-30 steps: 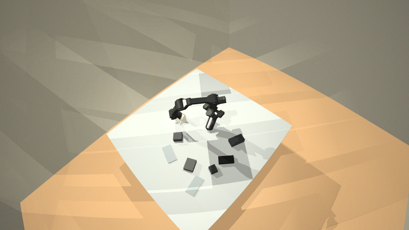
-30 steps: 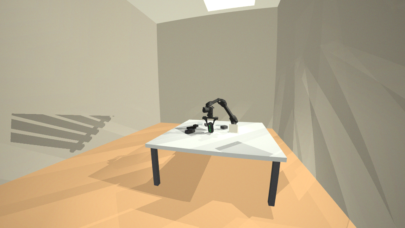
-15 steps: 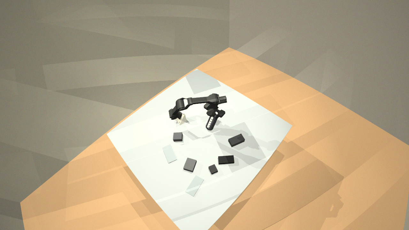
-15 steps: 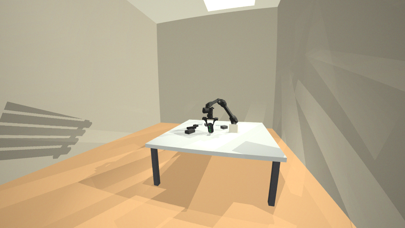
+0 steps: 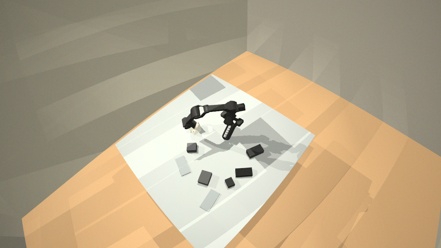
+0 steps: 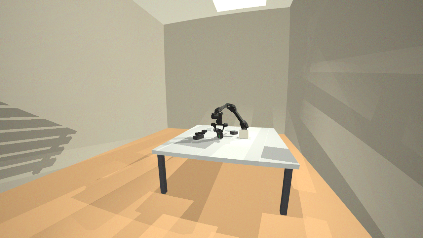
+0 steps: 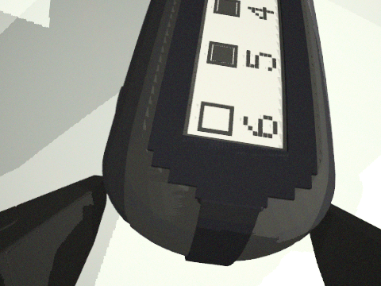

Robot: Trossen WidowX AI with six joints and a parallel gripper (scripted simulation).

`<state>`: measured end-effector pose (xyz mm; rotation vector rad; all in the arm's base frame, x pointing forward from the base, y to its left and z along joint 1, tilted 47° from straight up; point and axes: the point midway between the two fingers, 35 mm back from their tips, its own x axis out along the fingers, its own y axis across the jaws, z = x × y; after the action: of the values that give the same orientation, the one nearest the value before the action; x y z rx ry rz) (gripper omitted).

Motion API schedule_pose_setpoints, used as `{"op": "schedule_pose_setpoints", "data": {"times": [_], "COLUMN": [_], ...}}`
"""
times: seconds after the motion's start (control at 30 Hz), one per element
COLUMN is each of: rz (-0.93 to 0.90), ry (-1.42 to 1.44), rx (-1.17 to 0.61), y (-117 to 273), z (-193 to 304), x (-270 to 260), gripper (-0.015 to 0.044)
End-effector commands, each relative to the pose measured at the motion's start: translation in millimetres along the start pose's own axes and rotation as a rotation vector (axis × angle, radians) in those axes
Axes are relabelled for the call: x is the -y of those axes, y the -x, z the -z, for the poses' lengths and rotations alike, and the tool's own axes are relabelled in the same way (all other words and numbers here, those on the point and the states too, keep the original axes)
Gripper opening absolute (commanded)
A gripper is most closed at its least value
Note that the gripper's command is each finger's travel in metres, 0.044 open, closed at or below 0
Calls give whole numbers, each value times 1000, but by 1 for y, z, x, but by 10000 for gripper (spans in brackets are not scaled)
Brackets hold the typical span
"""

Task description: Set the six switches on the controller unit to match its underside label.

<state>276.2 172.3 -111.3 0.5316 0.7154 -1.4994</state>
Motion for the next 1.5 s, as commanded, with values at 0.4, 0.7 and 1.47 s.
{"op": "schedule_pose_setpoints", "data": {"times": [0.4,0.7,1.47], "rz": [16,15,15], "ry": [-2,-3,-3], "rx": [14,14,14], "y": [-16,-21,-36], "z": [8,13,23], "x": [2,2,2], "gripper": [338,338,338]}}
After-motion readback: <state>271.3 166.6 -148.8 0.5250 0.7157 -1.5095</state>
